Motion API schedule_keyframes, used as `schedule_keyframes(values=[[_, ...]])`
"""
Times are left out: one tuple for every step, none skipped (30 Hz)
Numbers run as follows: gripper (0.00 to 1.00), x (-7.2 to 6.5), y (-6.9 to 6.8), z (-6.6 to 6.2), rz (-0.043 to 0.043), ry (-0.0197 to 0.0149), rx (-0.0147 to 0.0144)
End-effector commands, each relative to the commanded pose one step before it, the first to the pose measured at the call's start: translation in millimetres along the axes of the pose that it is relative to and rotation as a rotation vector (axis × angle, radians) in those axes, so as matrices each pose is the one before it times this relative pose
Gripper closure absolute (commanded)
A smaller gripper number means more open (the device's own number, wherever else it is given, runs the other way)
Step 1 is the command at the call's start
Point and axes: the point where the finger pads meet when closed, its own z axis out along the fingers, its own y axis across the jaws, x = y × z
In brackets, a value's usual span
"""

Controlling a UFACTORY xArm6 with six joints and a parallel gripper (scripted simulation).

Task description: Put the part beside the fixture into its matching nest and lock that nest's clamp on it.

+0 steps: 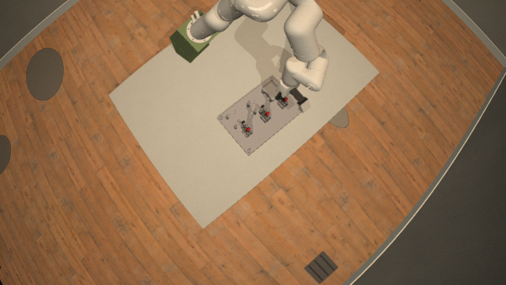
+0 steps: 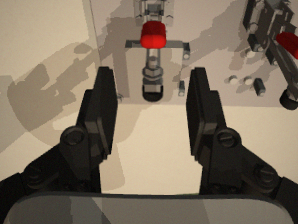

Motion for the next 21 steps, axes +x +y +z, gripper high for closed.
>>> schedule_keyframes(values=[[0.53, 2.01, 0.08, 20.20, 0.00162, 0.00653, -0.01050], [0.53, 0.02, 0.01, 2.48, 0.00000, 0.00004, -0.00007], [0.53, 0.00, 0.00, 0.00, 0.00000, 0.00000, 0.00000], [0.53, 0.00, 0.00, 0.00, 0.00000, 0.00000, 0.00000], [0.53, -0.02, -0.01, 2.27, 0.00000, -0.00003, 0.00006], [0.53, 0.02, 0.01, 1.88, 0.00000, 0.00003, -0.00005], [0.53, 0.01, 0.00, 1.65, 0.00000, 0.00001, -0.00001], [0.53, -0.02, -0.01, 1.49, 0.00000, -0.00004, 0.00007], [0.53, 0.01, 0.00, 1.18, 0.00000, 0.00002, -0.00003], [0.53, 0.02, 0.00, 0.97, 0.00000, 0.00003, -0.00004], [0.53, 0.00, 0.00, 0.83, 0.00000, 0.00000, -0.00001], [0.53, 0.00, 0.00, 0.68, 0.00000, -0.00001, 0.00001], [0.53, -0.01, 0.00, 0.54, 0.00000, -0.00002, 0.00002], [0.53, -0.01, 0.00, 0.41, 0.00000, -0.00002, 0.00002], [0.53, -0.01, 0.00, 0.29, 0.00000, -0.00001, 0.00002], [0.53, -0.01, 0.00, 0.18, 0.00000, -0.00001, 0.00002], [0.53, 0.00, 0.00, 0.10, 0.00000, -0.00001, 0.00001], [0.53, 0.00, 0.00, 0.04, 0.00000, 0.00000, 0.00000], [0.53, 0.00, 0.00, 0.01, 0.00000, 0.00000, 0.00000], [0.53, 0.00, 0.00, 0.00, 0.00000, 0.00000, 0.00000], [0.53, 0.00, 0.00, 0.00, 0.00000, 0.00000, 0.00000]])
